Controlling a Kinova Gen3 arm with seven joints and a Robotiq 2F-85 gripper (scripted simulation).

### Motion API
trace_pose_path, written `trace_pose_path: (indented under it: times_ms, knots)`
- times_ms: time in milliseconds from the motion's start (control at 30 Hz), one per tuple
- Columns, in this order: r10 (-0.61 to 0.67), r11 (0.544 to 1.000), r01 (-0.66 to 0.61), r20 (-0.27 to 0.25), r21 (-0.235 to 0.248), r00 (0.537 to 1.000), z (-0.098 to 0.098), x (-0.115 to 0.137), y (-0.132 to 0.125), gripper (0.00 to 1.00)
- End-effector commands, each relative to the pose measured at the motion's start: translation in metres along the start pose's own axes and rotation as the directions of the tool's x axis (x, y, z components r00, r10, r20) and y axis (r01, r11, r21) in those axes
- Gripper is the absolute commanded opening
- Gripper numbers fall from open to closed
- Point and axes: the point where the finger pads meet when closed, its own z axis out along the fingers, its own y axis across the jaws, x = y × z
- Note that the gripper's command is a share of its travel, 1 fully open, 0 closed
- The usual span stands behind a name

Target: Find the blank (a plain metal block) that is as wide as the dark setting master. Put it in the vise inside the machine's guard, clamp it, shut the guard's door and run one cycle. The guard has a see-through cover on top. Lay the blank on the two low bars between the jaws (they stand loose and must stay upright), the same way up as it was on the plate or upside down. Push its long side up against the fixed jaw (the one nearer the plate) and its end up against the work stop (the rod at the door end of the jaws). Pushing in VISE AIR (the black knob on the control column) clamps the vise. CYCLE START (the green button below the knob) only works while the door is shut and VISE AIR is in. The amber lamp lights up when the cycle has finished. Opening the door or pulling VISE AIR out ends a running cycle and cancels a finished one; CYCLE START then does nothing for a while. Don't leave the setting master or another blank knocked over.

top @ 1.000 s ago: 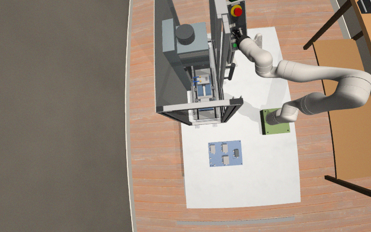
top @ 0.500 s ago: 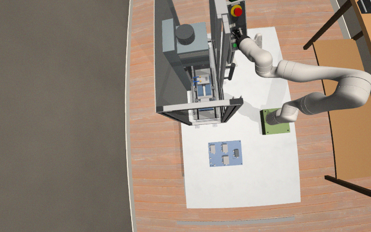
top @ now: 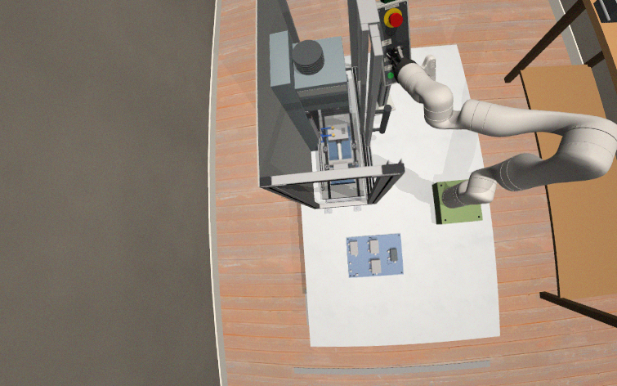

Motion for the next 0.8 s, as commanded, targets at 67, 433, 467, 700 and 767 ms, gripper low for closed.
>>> trace_pose_path:
  times_ms: [67,433,467,700,767]
  knots:
    - [0.008,1.0,-0.008,-0.001,0.007,1.0,0.0023,0.0008,-0.0038,0.1]
    - [0.008,1.0,-0.008,-0.001,0.007,1.0,0.0029,0.0008,-0.0038,0.1]
    - [0.008,1.0,-0.008,-0.001,0.007,1.0,0.0029,0.0008,-0.0038,0.1]
    - [0.008,1.0,-0.008,-0.001,0.007,1.0,0.0029,0.0008,-0.0038,0.1]
    - [0.002,1.0,-0.002,0.0,0.002,1.0,0.0011,0.0002,-0.0013,0.1]
